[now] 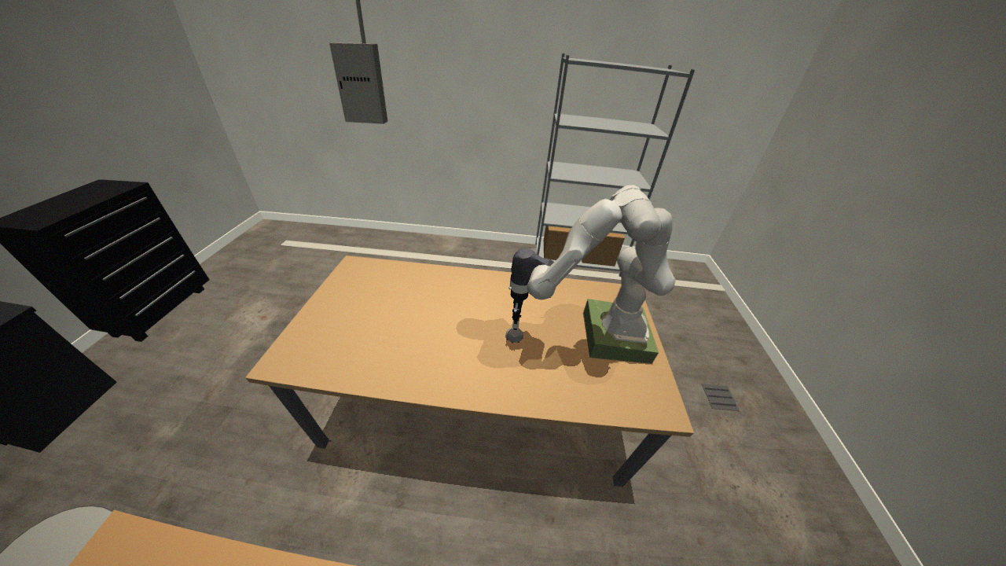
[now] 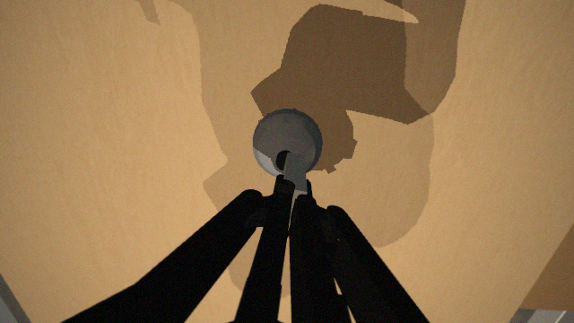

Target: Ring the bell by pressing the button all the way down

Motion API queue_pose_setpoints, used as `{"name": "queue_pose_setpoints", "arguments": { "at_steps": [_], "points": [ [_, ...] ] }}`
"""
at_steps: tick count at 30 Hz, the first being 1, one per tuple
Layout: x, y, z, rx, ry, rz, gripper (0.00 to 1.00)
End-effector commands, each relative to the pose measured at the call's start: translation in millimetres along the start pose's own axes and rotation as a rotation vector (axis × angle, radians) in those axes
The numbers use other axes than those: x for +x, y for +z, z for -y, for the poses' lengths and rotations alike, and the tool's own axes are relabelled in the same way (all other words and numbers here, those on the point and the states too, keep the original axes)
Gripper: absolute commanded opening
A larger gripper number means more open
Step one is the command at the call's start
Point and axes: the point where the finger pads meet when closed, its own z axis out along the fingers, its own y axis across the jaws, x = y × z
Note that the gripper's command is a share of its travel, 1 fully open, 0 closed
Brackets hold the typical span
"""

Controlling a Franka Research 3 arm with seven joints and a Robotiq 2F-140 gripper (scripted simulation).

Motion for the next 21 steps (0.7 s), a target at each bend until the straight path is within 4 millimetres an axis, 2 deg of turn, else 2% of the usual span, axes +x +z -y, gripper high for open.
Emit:
{"name": "queue_pose_setpoints", "arguments": {
  "at_steps": [1,9,21],
  "points": [
    [-1.1,1.3,0.0,0.000,-0.002,0.002,0.00],
    [-1.1,9.5,0.0,0.000,-0.002,0.002,0.00],
    [-1.1,10.1,0.0,0.000,-0.002,0.002,0.00]
  ]
}}
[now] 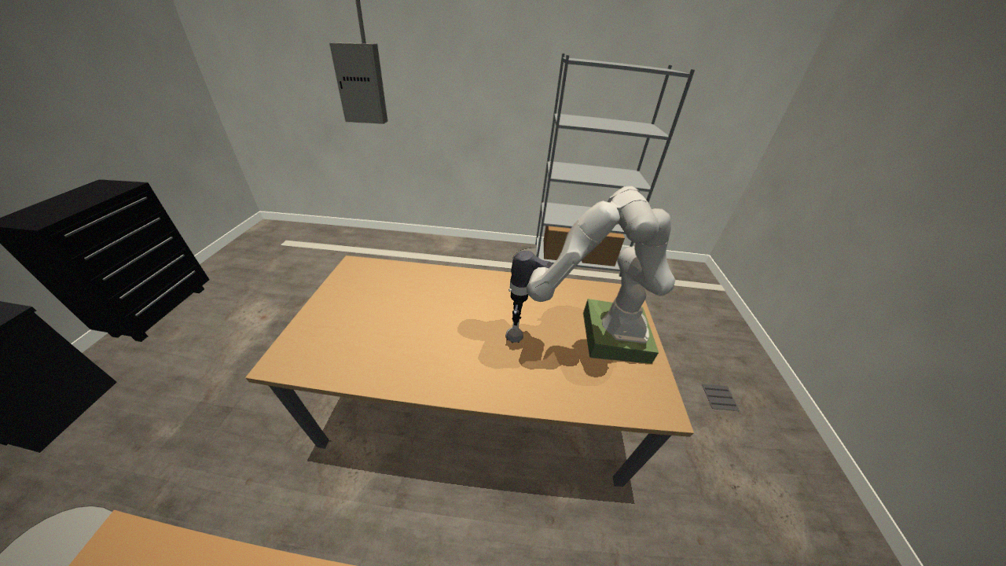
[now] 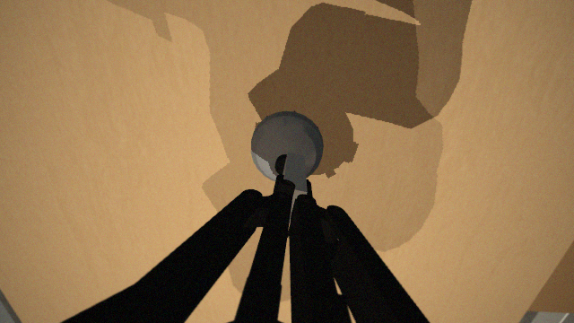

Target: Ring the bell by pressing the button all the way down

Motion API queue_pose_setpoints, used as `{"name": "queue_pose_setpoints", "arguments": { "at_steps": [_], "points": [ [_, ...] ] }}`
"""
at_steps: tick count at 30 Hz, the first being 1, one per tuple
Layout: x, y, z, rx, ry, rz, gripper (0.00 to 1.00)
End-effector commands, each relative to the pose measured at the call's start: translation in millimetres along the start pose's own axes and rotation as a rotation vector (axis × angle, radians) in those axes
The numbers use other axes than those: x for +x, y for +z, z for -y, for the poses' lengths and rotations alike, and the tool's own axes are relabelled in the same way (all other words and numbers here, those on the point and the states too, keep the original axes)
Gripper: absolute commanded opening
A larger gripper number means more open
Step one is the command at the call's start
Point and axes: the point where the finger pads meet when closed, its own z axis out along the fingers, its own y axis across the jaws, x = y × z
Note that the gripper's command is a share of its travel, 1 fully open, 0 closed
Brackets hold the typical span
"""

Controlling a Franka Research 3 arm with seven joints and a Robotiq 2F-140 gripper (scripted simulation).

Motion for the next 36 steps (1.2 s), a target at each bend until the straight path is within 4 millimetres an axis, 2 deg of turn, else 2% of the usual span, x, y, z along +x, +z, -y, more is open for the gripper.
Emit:
{"name": "queue_pose_setpoints", "arguments": {
  "at_steps": [1,36],
  "points": [
    [-1.9,0.1,-0.2,-0.001,-0.004,0.004,0.00],
    [-2.0,4.3,-0.2,-0.001,-0.004,0.004,0.00]
  ]
}}
